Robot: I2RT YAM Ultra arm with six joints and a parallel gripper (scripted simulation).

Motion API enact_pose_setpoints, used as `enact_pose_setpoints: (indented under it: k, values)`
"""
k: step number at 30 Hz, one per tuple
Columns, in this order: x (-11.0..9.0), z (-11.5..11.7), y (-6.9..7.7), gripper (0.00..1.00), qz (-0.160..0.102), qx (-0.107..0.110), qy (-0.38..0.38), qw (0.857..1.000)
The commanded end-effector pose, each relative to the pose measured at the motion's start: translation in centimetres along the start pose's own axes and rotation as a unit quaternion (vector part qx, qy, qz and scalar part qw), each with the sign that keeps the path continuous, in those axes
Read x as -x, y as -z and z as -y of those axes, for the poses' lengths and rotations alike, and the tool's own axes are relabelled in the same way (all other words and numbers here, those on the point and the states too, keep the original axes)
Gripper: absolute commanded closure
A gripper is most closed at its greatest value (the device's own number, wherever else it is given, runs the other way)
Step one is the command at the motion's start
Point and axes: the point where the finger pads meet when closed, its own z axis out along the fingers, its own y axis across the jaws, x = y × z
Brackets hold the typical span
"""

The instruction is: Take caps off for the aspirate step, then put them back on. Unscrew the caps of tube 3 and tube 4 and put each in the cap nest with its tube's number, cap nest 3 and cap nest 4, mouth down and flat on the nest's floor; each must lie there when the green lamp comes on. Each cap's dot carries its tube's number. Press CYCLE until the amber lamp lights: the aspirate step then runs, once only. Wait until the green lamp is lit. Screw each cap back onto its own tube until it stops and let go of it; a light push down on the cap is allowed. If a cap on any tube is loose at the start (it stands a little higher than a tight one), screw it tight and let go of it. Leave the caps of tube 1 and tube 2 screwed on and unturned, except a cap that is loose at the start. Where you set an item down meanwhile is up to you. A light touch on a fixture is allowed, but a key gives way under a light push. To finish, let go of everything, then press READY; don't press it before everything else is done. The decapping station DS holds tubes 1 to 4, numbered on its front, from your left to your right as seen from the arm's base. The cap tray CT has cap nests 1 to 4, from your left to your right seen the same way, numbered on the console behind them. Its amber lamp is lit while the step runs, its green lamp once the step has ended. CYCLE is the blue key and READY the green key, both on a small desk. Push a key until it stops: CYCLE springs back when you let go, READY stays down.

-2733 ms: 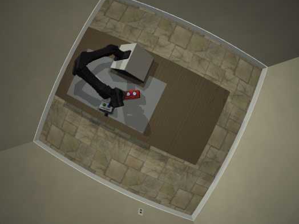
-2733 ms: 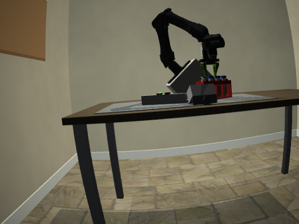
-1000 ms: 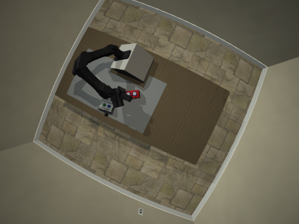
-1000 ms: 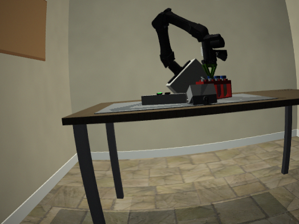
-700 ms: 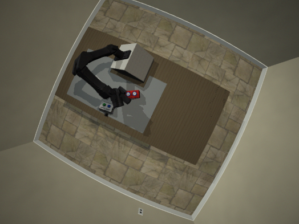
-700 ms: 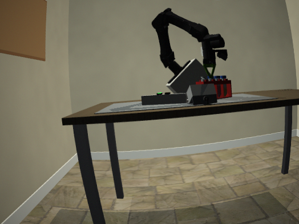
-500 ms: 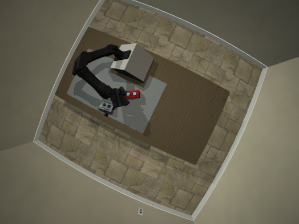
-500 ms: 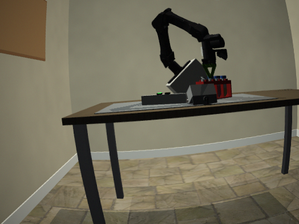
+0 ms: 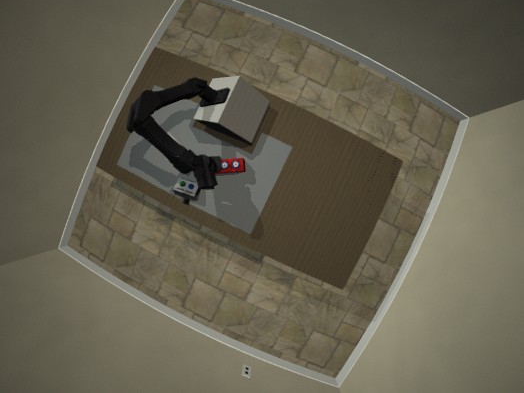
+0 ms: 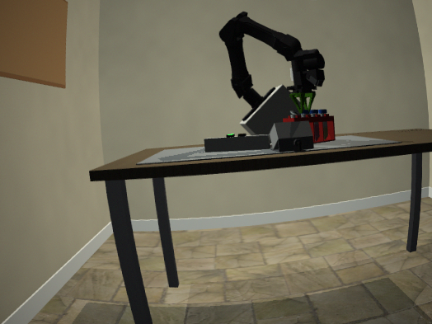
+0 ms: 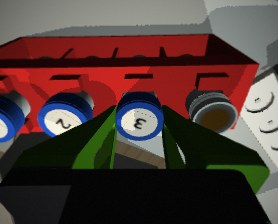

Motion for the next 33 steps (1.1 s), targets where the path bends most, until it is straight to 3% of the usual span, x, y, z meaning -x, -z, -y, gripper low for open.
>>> enact_pose_setpoints:
  k: [1,10,18,19,33]
  values:
    - [0.21,-0.01,0.28,1.00,0.005,0.000,-0.108,0.994]
    - [0.21,-0.01,0.25,1.00,0.005,0.002,-0.312,0.950]
    - [0.21,-0.01,0.25,1.00,0.005,0.002,-0.312,0.950]
    - [0.21,-0.01,0.25,0.51,0.005,0.002,-0.312,0.950]
    - [0.20,-0.02,0.85,0.51,0.005,0.002,-0.312,0.950]
